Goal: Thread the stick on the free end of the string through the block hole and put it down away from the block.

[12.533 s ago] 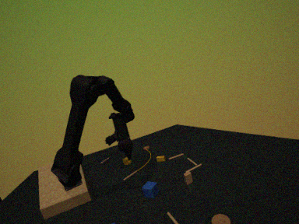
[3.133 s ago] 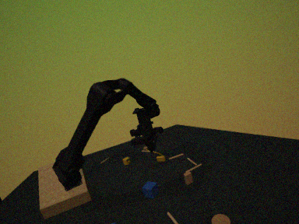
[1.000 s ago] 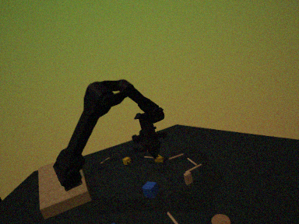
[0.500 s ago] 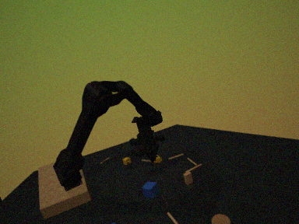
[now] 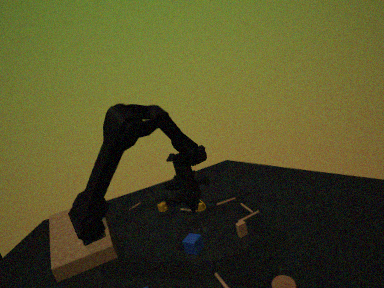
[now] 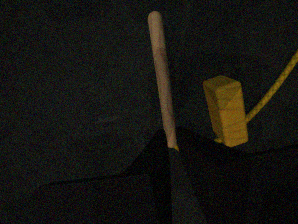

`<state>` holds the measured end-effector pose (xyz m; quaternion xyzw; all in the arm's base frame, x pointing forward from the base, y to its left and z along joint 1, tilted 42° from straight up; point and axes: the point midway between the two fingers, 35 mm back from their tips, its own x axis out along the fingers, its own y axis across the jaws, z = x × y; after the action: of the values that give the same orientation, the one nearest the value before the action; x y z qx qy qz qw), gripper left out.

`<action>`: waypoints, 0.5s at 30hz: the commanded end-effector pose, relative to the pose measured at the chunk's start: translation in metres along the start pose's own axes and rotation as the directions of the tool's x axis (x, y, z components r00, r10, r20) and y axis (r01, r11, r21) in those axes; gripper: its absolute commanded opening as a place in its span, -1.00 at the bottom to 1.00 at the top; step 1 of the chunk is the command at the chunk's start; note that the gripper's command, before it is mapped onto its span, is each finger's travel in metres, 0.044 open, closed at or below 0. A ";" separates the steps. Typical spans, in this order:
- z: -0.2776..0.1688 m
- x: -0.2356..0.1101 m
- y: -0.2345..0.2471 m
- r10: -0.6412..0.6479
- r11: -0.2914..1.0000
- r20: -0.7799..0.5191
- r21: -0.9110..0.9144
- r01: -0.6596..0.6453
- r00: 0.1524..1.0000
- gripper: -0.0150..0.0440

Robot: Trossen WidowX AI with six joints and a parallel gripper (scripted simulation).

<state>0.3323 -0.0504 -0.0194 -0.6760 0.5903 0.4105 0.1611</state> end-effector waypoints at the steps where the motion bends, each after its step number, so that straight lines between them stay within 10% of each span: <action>1: 0.000 -0.001 0.001 -0.003 1.000 -0.007 0.000 0.003 1.000 -0.49; 15: 0.019 -0.001 -0.001 -0.005 1.000 -0.004 -0.001 0.005 1.000 -0.49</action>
<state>0.3292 -0.0404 -0.0244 -0.6794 0.5893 0.4056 0.1629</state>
